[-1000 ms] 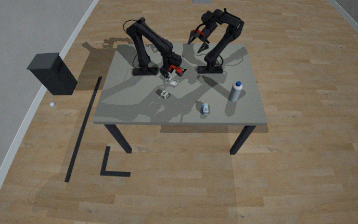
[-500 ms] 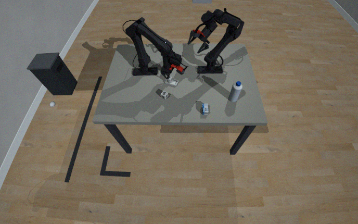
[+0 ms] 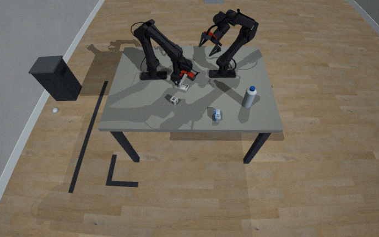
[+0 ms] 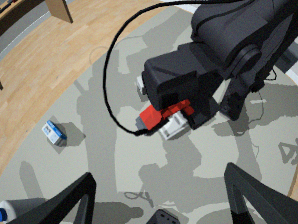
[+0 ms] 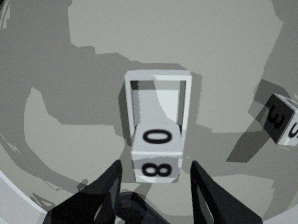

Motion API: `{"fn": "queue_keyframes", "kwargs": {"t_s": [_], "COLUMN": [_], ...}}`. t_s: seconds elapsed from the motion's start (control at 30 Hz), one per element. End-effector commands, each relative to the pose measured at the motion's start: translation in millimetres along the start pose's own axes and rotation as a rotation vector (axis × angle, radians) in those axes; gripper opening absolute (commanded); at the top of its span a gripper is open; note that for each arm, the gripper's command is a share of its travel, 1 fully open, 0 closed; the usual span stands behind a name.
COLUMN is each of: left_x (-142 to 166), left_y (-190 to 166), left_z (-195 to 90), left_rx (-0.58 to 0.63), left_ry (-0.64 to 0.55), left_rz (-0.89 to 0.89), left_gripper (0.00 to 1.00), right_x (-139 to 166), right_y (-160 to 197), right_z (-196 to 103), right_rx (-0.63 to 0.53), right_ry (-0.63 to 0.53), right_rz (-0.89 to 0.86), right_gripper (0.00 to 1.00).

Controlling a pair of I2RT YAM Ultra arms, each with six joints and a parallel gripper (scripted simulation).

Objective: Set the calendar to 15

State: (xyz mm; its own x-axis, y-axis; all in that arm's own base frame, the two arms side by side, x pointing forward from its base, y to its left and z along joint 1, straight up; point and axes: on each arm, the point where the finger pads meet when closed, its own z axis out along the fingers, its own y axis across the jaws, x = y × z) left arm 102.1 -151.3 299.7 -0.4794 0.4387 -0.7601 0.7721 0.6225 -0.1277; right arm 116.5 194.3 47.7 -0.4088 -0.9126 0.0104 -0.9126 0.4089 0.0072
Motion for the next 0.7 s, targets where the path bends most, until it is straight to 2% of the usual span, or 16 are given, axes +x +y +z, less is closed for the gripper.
{"fn": "queue_keyframes", "kwargs": {"t_s": [0.0, 0.47, 0.5, 0.63, 0.67], "left_x": [-2.5, -2.5, -2.5, -2.5, -2.5], "left_y": [-0.6, -0.6, -0.6, -0.6, -0.6], "left_z": [-7.0, -7.0, -7.0, -7.0, -7.0], "left_rx": [0.0, 0.0, 0.0, 0.0, 0.0], "left_ry": [-0.019, -0.019, -0.019, -0.019, -0.019], "left_rz": [0.003, 0.003, 0.003, 0.003, 0.003], "left_gripper": [1.0, 1.0, 1.0, 1.0, 1.0], "right_x": [-4.0, -4.0, -4.1, -4.4, -4.4], "right_y": [-2.9, -3.0, -3.0, -3.0, -3.0], "right_z": [8.5, 22.0, 21.8, 21.0, 21.0], "right_rx": [0.008, 0.008, 0.008, 0.008, 0.008], "right_ry": [-0.015, -0.015, -0.016, -0.019, -0.019], "right_rz": [-0.007, -0.007, -0.007, -0.007, -0.007], "right_gripper": [0.64, 0.64, 0.56, 0.56, 0.52]}}
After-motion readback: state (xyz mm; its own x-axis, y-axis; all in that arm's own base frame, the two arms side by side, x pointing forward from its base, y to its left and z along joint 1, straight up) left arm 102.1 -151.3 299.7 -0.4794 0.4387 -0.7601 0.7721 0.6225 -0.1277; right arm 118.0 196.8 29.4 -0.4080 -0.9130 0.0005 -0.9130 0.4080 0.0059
